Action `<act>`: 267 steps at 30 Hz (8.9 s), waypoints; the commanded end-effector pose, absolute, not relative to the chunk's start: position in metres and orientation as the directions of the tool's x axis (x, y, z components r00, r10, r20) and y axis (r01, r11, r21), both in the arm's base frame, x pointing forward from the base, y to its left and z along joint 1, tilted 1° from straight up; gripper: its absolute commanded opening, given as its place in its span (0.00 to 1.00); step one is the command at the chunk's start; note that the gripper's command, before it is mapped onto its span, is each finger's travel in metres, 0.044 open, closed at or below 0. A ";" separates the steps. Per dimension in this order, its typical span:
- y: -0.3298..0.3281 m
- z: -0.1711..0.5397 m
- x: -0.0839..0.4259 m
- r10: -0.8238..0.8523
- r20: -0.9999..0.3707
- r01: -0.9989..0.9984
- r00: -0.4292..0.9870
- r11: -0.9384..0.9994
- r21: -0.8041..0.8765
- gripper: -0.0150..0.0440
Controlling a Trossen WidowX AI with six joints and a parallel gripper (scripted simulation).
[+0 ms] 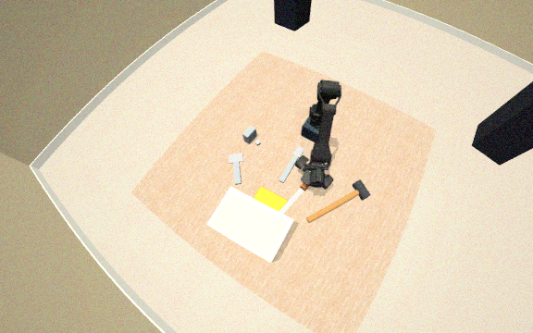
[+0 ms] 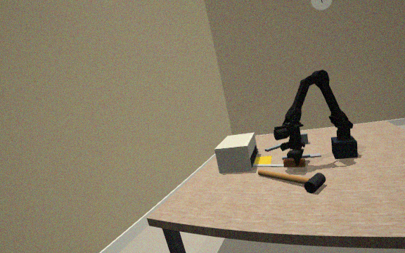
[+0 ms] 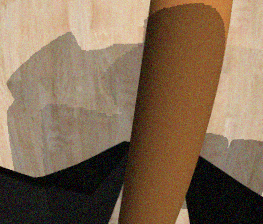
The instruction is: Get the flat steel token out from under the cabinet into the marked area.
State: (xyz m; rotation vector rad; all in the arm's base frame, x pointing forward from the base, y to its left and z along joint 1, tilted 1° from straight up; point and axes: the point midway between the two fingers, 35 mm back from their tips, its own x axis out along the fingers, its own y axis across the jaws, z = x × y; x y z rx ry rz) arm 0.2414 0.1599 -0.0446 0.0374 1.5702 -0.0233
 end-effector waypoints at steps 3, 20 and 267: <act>0.160 -0.045 0.251 0.011 -1.000 0.038 -0.001 0.999 0.011 0.25; 0.159 -0.044 0.272 0.010 -1.000 0.038 0.001 0.999 0.010 0.25; 0.119 -0.046 0.313 0.007 -1.000 0.038 0.003 0.999 0.007 0.25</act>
